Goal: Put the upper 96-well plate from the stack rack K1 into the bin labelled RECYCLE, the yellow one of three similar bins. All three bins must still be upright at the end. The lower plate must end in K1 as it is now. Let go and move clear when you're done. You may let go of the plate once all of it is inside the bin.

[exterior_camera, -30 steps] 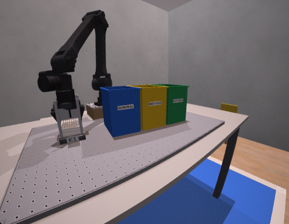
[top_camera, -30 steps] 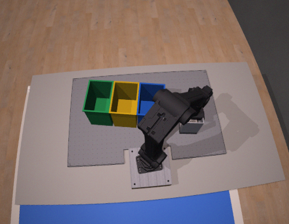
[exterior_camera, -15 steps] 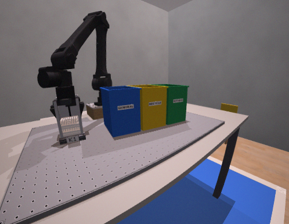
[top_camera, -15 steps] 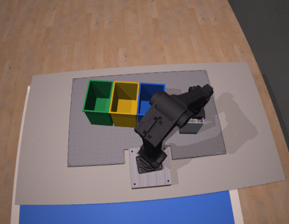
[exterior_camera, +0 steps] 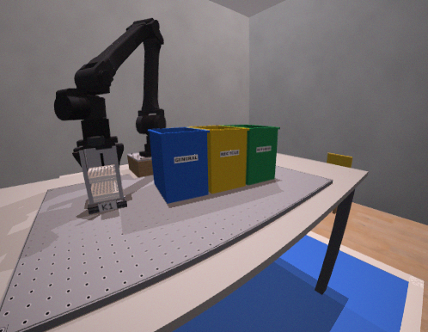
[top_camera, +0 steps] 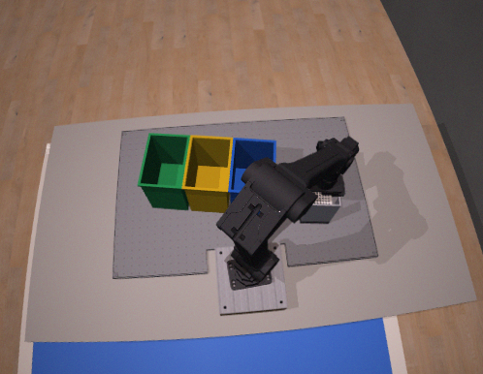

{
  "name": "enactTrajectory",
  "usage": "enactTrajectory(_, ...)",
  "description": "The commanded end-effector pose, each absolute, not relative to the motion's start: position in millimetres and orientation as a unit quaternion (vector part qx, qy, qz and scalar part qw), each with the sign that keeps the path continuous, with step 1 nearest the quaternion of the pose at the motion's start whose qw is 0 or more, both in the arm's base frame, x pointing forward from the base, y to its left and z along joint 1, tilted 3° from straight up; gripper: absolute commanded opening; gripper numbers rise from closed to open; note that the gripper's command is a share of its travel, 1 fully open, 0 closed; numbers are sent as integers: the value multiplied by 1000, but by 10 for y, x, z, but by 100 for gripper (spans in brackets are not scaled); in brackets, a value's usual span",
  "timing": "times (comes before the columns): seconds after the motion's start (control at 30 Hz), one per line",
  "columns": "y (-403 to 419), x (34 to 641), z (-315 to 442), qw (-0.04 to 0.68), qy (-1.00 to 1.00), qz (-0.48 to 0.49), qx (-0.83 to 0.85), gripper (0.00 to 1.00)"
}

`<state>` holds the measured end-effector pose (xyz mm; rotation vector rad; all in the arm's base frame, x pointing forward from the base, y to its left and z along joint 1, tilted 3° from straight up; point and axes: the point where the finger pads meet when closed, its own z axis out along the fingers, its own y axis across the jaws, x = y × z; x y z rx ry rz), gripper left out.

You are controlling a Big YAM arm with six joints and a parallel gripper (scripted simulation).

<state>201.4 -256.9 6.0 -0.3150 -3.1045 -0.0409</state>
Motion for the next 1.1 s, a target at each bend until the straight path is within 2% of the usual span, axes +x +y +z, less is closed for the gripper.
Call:
enactTrajectory(0.0, -2737, 2139, 273, 1, -995, 3, -99, 0)
enactTrajectory(1.07, -2744, 2151, 765, 0, -995, 4, -99, 0)
